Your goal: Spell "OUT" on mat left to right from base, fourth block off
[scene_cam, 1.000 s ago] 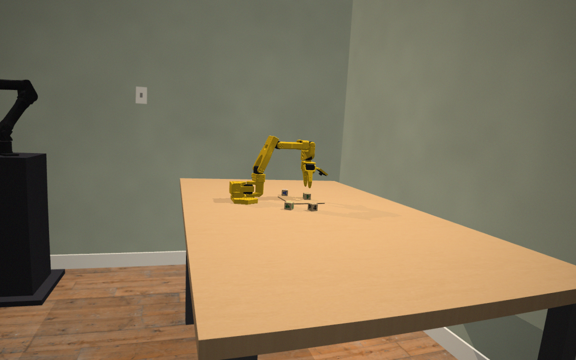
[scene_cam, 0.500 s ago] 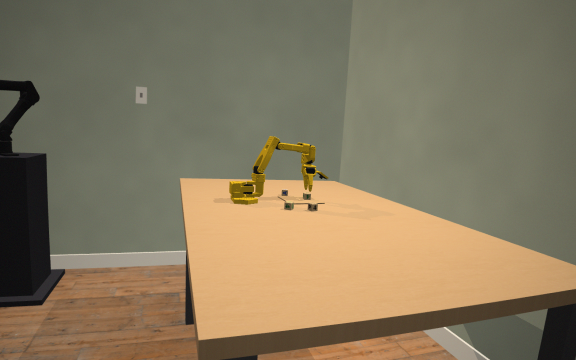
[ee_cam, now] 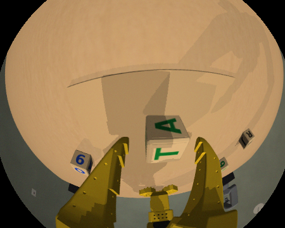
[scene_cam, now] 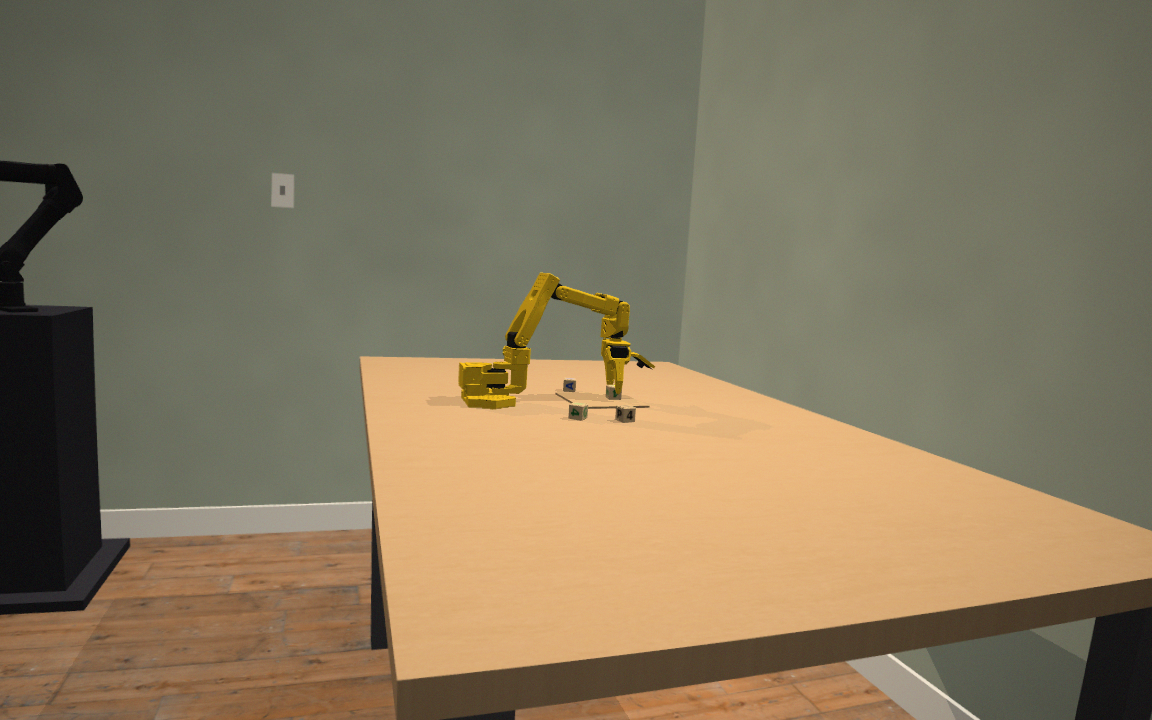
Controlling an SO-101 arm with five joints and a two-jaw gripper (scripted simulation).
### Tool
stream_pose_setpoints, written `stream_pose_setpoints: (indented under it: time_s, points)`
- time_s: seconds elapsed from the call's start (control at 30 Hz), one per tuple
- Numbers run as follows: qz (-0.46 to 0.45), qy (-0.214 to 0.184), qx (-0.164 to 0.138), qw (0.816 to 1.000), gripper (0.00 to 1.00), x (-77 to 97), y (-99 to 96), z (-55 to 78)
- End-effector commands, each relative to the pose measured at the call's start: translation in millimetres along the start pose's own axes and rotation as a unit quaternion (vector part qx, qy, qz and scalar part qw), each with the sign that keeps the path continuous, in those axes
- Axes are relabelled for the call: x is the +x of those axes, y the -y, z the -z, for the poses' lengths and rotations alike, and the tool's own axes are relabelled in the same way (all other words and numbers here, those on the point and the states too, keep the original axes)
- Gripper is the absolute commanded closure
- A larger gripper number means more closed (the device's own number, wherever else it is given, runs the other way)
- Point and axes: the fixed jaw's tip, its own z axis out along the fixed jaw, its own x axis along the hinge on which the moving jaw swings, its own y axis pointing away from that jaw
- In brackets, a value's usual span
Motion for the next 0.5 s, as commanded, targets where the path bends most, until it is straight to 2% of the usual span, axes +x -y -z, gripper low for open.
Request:
stream_pose_setpoints:
  time_s: [0.0,0.47]
  points:
    - [0.0,0.045,-0.01,0.999,0.68,-9.8,-1.2,14.0]
    - [0.0,0.045,-0.01,0.999,0.68,-9.8,-1.1,12.9]
